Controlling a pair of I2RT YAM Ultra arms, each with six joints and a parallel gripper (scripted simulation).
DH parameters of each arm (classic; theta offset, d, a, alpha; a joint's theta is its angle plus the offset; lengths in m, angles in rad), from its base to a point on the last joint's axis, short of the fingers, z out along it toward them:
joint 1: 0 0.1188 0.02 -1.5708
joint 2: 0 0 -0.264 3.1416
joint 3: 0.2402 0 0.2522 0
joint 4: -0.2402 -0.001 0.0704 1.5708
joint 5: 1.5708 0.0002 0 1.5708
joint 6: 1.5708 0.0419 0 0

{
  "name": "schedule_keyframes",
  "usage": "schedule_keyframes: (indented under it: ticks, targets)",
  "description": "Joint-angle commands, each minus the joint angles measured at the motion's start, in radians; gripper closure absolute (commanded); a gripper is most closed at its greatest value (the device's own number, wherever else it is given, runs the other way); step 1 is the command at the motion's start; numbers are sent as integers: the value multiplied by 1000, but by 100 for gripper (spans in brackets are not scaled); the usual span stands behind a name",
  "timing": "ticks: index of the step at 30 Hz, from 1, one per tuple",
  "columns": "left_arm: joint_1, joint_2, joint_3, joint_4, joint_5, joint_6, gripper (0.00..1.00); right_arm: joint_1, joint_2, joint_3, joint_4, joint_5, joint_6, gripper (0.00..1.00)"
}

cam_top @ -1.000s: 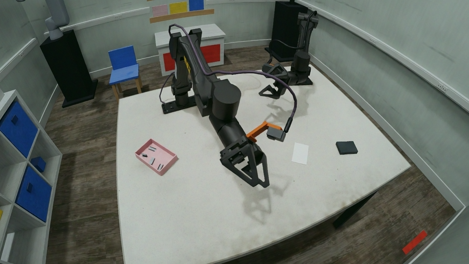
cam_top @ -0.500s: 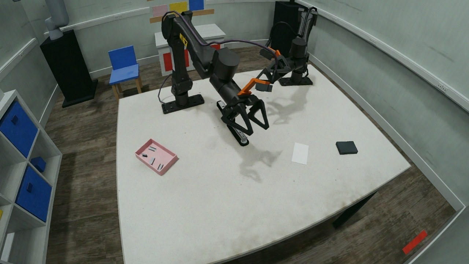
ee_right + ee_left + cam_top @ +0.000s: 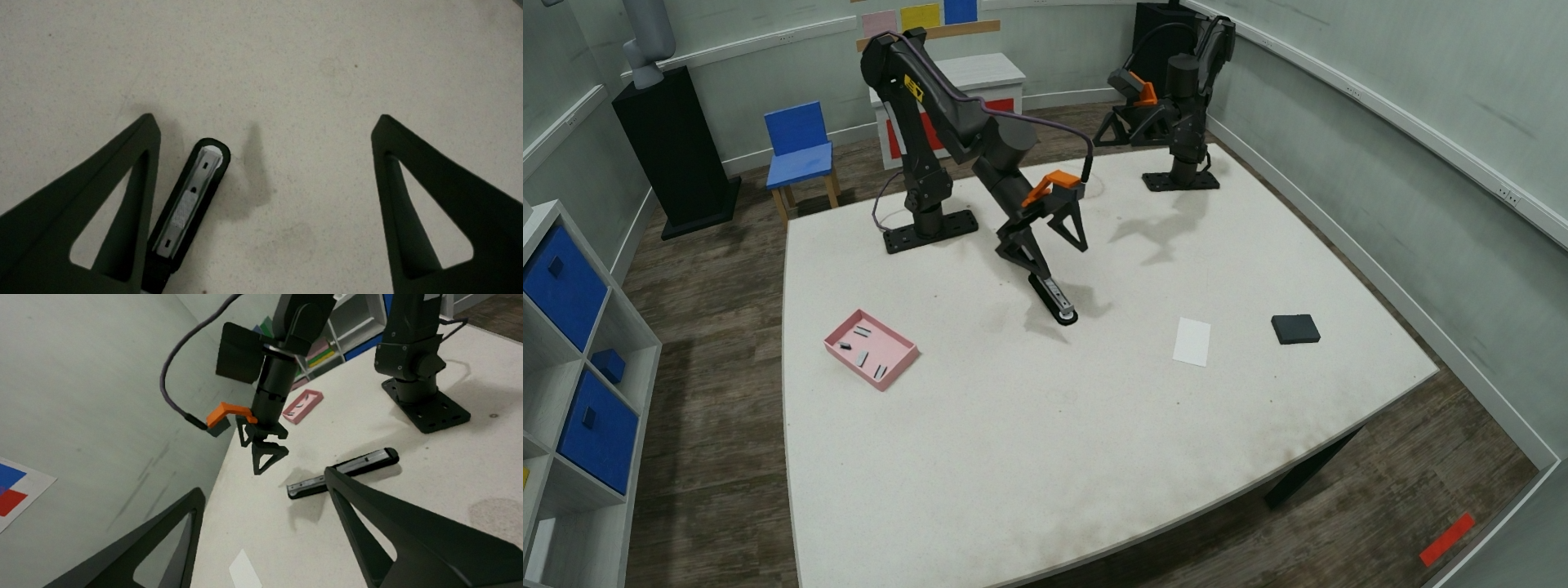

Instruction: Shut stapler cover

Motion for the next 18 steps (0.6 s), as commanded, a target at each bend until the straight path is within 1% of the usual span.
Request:
schedule_keyframes:
  ticks: [1,6,11,14,16,18]
  targets:
    - [-24,-63,39,-166,-81,-154,0,25,-80,-39,-14,12,96,0]
    - [-58,-179,45,-325,-155,-324,0,86,-137,-118,-55,1,160,0]
    - [-93,-292,62,-489,-230,-476,0,128,-183,-173,-65,15,199,0]
    - [-114,-346,80,-579,-270,-550,0,137,-198,-180,-55,17,194,0]
    - [-114,-346,80,-579,-270,-550,0,137,-198,-180,-55,17,194,0]
    - [-134,-381,102,-657,-308,-608,0,139,-203,-178,-56,19,193,0]
